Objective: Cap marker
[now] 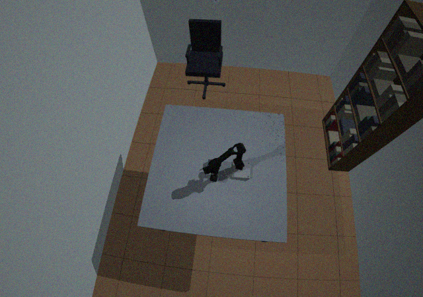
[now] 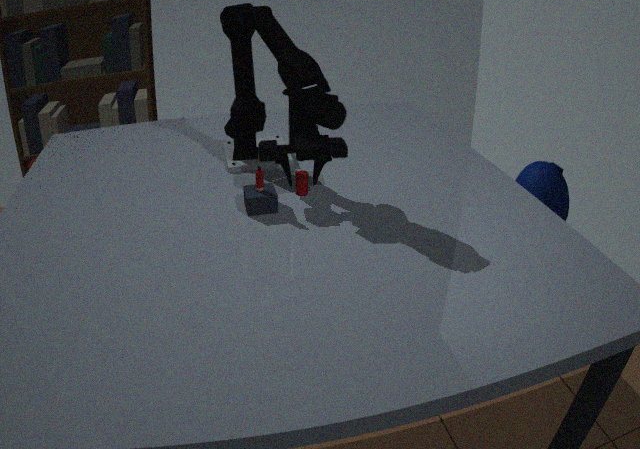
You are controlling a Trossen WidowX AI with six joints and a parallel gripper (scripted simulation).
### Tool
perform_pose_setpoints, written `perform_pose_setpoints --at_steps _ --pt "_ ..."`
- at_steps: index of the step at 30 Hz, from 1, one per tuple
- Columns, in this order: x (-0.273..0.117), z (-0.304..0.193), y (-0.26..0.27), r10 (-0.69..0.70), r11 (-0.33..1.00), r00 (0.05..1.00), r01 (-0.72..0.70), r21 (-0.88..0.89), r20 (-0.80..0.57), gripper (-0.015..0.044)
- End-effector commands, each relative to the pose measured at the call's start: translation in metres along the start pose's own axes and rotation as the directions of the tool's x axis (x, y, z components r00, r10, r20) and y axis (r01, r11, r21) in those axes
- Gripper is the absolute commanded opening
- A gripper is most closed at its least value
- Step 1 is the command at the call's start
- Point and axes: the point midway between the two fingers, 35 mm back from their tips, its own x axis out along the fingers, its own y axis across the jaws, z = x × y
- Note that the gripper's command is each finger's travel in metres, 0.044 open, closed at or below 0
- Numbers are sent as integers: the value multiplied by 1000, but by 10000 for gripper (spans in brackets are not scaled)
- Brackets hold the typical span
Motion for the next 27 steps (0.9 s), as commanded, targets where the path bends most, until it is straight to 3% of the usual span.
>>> perform_pose_setpoints --at_steps 1,4,8,17,20,27 --pt "6 0 -1 -5 1000 1000 5 -5 1 241" --pt "8 -1 -1 -5 1000 1000 5 -5 1 241" --pt "8 0 -2 -5 1000 1000 5 -5 2 136" --pt "8 0 -1 -4 1000 1000 5 -5 2 76" --pt "5 0 -1 -4 1000 1000 4 -5 2 0" --pt "-14 1 0 -4 1000 1000 4 -5 2 0"
